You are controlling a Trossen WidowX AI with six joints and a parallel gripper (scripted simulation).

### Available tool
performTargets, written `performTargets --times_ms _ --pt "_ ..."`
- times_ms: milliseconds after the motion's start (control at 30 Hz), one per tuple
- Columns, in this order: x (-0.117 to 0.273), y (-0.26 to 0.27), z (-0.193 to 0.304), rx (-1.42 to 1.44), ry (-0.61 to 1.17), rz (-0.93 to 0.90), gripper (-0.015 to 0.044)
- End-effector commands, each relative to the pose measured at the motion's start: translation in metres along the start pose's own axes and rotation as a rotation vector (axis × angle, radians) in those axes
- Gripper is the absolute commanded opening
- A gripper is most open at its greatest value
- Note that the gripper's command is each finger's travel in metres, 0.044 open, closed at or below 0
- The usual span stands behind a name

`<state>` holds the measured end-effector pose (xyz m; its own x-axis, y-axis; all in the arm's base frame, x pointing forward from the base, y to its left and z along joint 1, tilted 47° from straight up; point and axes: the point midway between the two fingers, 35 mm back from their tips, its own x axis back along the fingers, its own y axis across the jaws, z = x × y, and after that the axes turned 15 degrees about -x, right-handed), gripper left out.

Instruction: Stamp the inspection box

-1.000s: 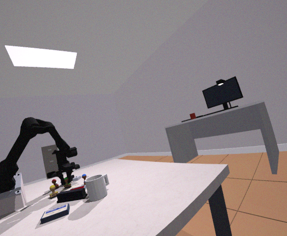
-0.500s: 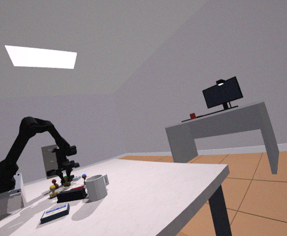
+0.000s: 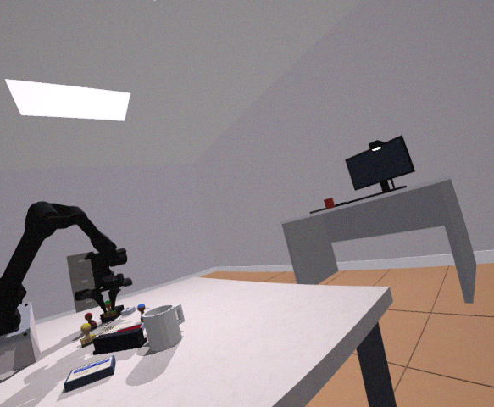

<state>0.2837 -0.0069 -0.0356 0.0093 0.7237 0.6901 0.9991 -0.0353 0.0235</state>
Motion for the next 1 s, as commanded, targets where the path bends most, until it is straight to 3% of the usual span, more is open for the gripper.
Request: performTargets --times_ms 0,567,967 --pt "0.008 0.001 0.000 -0.010 0.006 -0.002 0.0000" --pt "0.033 0.000 -0.001 -0.011 0.005 -0.001 0.0000" --pt "0.038 0.035 0.022 -0.014 0.006 -0.003 0.0000"
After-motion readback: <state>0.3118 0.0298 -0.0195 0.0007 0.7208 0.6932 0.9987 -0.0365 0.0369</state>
